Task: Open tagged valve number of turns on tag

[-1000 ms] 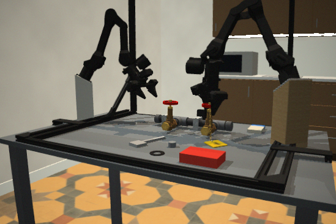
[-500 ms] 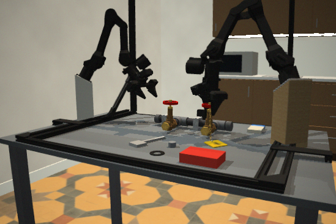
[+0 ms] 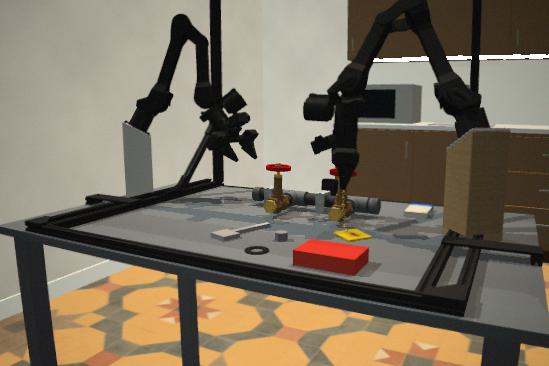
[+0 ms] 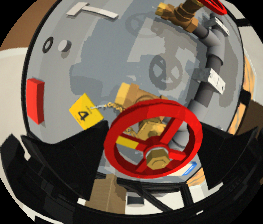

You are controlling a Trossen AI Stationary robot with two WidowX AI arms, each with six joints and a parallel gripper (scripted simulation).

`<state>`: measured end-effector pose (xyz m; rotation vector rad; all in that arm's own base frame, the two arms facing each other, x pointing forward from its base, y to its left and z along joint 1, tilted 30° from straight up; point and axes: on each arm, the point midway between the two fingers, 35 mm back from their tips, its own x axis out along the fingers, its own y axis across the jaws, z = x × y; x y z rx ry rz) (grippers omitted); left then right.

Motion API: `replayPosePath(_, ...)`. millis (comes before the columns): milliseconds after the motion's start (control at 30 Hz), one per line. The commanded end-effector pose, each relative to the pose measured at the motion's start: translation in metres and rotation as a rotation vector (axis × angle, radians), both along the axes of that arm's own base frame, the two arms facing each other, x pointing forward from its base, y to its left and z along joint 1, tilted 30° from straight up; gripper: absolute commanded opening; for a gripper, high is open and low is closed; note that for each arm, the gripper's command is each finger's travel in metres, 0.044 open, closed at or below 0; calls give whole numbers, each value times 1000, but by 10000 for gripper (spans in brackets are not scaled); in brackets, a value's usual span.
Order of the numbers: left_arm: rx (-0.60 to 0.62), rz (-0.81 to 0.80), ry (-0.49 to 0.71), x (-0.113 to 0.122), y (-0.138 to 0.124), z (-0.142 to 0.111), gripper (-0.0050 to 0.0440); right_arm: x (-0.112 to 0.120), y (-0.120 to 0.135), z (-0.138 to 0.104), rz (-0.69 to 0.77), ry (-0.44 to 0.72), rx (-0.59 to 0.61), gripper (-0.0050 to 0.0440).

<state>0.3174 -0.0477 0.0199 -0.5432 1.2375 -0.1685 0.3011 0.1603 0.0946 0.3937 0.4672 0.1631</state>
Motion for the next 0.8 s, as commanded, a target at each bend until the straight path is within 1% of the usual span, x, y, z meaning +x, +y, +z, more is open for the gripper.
replayPosePath(0, 75, -193, -92, 0, 0, 0, 400, 0, 0, 0, 0, 0, 0, 400)
replayPosePath(67, 75, -193, -92, 0, 0, 0, 400, 0, 0, 0, 0, 0, 0, 400)
replayPosePath(133, 136, -349, -166, 0, 0, 0, 400, 0, 0, 0, 0, 0, 0, 400)
replayPosePath(567, 393, -1004, -481, 0, 0, 0, 400, 0, 0, 0, 0, 0, 0, 400)
replayPosePath(633, 393, -1004, -481, 0, 0, 0, 400, 0, 0, 0, 0, 0, 0, 400)
replayPosePath(700, 424, -1085, -520, 0, 0, 0, 400, 0, 0, 0, 0, 0, 0, 400)
replayPosePath(767, 427, -1091, -523, 0, 0, 0, 400, 0, 0, 0, 0, 0, 0, 400)
